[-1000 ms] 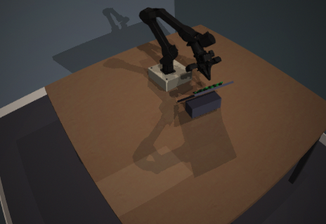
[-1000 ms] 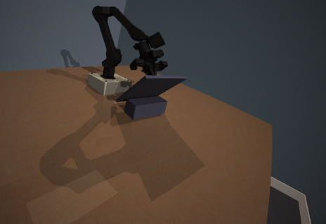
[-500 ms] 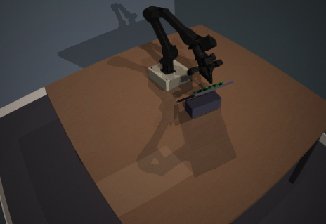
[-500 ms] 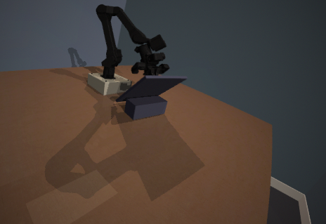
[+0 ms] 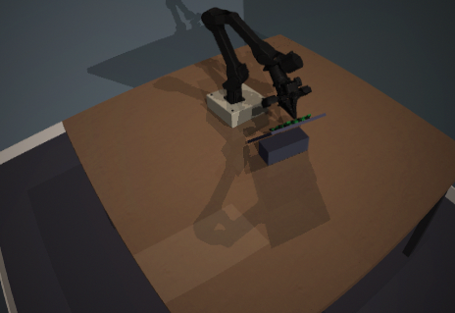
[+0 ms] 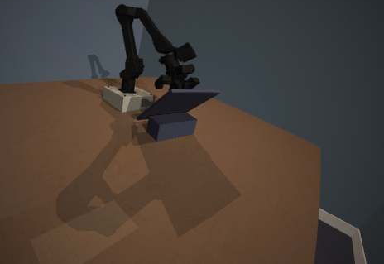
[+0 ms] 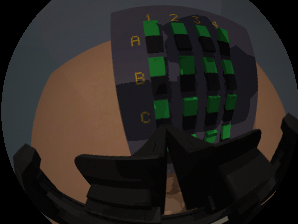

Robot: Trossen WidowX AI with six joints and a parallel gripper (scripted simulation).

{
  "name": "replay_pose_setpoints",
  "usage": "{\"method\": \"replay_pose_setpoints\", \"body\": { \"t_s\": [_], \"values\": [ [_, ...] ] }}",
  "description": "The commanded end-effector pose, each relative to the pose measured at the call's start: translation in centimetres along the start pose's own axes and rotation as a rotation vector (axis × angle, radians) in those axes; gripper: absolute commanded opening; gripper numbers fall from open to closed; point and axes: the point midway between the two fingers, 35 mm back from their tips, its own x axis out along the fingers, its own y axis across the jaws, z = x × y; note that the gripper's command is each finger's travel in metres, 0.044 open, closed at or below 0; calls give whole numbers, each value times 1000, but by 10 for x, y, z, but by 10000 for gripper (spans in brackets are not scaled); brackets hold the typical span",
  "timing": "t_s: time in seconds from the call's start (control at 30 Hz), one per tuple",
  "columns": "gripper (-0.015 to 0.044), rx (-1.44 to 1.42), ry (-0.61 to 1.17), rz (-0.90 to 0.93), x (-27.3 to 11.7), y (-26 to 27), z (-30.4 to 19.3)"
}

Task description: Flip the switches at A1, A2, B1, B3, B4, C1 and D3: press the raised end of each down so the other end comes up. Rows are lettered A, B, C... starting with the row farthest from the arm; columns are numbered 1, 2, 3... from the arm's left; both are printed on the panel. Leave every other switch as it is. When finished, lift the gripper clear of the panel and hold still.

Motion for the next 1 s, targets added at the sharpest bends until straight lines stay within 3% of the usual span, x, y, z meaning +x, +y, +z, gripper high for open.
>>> {"method": "replay_pose_setpoints", "body": {
  "t_s": [0.0,0.97],
  "values": [
    [0,-7,4,4,0,1,-1],
    [0,-7,4,4,3,1,-1]
  ]
}}
